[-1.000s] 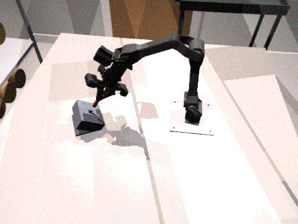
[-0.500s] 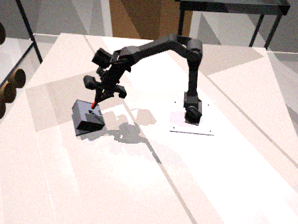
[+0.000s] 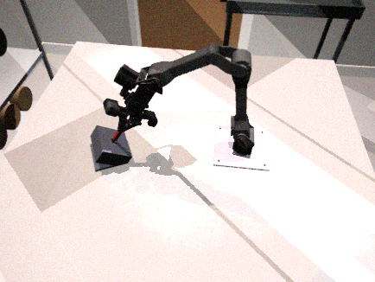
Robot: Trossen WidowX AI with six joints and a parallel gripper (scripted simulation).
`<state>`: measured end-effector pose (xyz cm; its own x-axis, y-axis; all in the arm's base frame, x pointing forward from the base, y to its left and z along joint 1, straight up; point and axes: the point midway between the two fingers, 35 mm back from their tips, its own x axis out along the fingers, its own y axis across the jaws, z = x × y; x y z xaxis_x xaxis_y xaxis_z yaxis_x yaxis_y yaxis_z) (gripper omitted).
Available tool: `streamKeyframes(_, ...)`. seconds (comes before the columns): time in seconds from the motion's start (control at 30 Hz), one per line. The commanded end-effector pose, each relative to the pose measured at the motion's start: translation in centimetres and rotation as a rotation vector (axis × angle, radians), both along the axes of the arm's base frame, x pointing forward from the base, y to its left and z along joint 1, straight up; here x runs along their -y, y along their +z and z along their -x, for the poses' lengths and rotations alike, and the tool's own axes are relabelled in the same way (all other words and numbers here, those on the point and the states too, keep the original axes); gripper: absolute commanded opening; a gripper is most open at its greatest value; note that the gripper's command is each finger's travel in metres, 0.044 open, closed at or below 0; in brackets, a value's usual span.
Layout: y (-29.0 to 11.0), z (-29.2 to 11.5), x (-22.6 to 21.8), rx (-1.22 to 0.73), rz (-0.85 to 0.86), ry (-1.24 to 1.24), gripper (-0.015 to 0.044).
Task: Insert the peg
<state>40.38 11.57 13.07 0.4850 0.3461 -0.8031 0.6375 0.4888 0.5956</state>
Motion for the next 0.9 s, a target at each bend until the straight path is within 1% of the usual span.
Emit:
streamKeyframes(0.0, 0.14, 0.0, 0.01, 0.002, 0.0, 0.0, 0.0)
streamKeyframes(0.87, -0.21, 0.38, 0.19, 0.002, 0.0, 0.0, 0.0)
